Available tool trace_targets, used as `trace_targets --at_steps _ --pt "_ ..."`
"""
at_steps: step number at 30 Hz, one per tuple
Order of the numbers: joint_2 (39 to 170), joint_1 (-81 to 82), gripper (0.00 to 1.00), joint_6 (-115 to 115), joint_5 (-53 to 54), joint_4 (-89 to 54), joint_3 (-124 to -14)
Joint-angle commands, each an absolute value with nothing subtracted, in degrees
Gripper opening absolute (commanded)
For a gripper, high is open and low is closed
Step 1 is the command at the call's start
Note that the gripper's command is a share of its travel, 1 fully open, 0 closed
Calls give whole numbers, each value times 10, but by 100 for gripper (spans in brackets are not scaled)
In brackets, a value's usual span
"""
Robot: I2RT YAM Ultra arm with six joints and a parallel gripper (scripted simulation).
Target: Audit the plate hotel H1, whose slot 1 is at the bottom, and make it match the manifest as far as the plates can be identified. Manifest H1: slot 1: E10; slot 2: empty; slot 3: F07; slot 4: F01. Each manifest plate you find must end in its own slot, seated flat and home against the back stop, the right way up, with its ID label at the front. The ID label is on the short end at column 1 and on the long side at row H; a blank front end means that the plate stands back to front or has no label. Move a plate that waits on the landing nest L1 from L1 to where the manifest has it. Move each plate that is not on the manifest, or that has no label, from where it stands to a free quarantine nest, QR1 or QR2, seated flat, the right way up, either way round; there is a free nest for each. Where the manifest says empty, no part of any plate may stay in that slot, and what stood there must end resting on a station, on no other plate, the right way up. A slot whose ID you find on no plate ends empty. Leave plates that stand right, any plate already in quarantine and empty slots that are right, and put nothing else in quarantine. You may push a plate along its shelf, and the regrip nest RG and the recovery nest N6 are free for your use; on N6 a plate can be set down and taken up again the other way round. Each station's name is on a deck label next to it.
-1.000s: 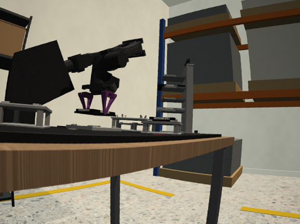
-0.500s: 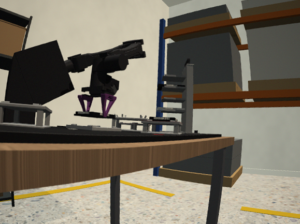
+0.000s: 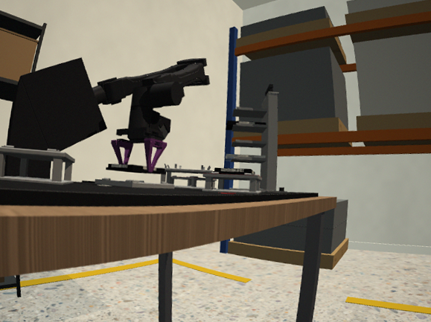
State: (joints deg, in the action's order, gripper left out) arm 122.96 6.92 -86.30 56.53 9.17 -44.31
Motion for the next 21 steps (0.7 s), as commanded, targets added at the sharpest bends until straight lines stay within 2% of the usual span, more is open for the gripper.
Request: trace_targets --at_steps 1,21 --pt "1230 67 86 -856 565 104 -442" --pt "1247 86 86 -824 557 147 -442"
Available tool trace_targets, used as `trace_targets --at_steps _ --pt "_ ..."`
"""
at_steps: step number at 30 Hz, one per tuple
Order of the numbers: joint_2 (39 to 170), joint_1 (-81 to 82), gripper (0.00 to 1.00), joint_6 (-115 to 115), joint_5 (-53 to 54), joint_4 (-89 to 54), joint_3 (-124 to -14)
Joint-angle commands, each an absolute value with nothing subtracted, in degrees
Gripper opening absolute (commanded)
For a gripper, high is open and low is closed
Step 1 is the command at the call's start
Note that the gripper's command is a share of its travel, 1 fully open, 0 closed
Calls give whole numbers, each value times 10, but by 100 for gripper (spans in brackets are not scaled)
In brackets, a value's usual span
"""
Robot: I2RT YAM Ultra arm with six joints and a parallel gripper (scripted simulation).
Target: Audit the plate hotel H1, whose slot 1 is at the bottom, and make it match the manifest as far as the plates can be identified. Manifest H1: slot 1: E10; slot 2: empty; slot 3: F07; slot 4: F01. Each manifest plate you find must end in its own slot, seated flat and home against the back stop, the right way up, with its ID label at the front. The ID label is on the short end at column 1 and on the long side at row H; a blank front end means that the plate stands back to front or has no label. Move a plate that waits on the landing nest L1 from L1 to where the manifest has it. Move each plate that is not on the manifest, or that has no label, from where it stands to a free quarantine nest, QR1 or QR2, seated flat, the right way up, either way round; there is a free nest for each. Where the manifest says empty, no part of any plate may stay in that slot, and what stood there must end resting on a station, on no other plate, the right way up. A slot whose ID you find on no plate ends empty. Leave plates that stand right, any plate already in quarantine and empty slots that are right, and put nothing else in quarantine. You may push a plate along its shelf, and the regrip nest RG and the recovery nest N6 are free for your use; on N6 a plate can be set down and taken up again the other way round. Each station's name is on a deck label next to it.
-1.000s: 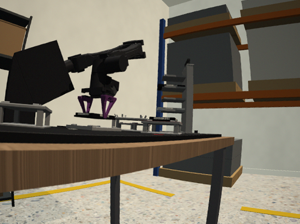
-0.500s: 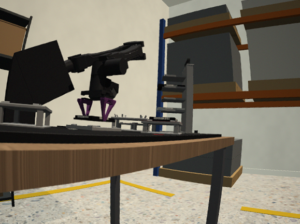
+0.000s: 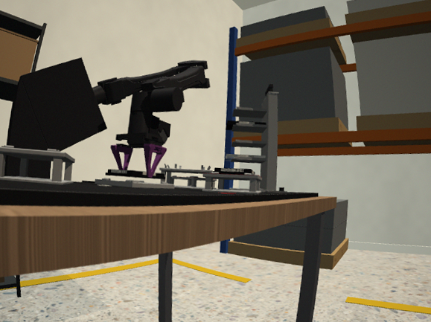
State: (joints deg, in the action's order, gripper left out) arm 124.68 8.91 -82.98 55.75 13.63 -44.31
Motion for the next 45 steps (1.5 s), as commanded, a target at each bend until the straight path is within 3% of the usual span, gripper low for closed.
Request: trace_targets --at_steps 1,18,19,33,45 --pt "1248 87 86 -822 557 149 -443" --pt "1261 101 86 -799 551 179 -445" --pt "1261 101 100 -799 551 179 -445" --pt "1261 101 100 -799 551 179 -445" --pt "1214 48 100 -888 571 58 -446"
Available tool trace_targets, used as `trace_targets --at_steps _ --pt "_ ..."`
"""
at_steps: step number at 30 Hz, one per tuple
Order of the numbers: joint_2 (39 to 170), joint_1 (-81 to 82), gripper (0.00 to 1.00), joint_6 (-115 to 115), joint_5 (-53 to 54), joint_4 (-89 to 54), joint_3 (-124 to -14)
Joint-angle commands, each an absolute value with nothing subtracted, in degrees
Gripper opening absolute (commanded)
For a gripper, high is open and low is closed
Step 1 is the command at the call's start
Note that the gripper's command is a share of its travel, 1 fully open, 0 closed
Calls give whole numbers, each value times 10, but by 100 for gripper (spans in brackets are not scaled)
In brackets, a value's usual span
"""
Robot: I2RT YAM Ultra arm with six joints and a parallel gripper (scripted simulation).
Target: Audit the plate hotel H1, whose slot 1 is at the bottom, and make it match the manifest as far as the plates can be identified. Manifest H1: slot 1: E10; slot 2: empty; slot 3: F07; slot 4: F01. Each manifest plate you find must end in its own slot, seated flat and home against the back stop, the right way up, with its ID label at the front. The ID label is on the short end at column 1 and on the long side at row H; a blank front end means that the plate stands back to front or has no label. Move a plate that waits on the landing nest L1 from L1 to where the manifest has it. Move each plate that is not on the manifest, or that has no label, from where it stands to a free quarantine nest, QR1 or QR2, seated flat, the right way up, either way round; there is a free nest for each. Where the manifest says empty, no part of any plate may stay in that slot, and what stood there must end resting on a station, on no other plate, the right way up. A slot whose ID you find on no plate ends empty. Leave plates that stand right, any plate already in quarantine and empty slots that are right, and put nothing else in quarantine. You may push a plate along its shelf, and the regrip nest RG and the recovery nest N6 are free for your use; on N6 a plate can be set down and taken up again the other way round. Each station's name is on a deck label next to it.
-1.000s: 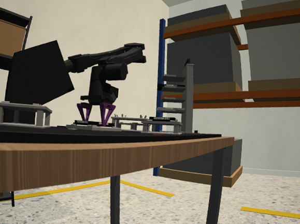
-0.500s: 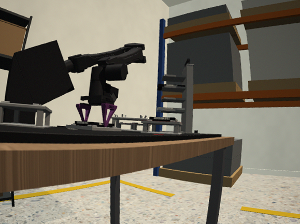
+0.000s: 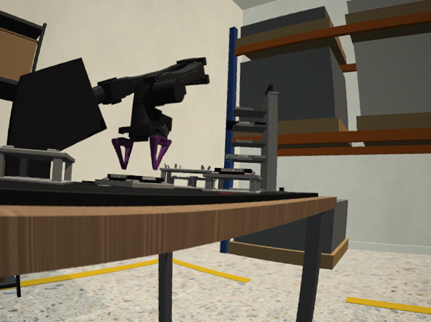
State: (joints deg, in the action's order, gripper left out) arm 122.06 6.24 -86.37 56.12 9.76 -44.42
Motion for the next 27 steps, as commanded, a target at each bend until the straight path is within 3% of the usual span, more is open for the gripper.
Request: trace_targets --at_steps 1,11,18,27 --pt "1210 43 100 -897 573 45 -446" --pt "1176 -11 100 -996 586 -90 -464" --pt "1176 -11 100 -996 586 -90 -464" --pt "1152 -51 100 -1072 590 -192 -478"
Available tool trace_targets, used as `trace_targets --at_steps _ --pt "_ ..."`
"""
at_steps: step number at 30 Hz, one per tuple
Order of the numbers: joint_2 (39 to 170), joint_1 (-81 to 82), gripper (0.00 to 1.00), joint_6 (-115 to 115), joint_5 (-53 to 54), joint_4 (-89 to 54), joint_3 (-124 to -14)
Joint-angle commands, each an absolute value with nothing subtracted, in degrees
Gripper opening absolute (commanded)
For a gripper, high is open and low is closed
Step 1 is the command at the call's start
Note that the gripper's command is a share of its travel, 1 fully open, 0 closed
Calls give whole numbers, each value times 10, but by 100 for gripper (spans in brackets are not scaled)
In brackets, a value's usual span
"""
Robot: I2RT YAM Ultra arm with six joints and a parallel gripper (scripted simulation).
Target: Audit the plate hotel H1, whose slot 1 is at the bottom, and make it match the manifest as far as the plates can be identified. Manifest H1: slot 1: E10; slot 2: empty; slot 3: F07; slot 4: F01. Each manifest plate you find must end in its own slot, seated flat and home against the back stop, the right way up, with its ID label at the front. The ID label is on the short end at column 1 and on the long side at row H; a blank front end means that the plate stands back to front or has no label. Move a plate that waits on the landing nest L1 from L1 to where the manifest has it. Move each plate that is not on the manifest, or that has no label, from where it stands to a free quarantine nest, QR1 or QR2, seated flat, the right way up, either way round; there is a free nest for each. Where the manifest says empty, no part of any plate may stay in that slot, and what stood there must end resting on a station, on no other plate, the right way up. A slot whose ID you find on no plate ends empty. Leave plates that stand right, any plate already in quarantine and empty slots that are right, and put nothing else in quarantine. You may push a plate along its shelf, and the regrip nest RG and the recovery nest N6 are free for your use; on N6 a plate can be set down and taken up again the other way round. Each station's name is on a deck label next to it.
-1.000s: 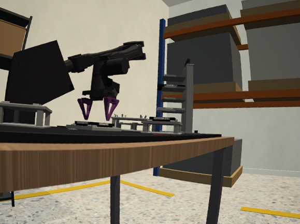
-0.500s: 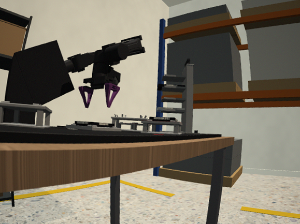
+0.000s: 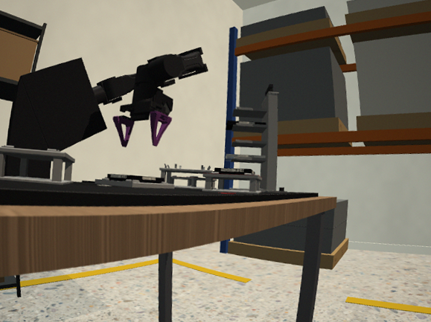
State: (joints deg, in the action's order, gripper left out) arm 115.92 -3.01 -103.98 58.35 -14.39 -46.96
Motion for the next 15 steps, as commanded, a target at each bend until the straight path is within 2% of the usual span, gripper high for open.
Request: trace_targets --at_steps 1,15 --pt "1151 -55 100 -1081 590 -204 -481" --pt "1139 -111 100 -1188 588 -345 -518"
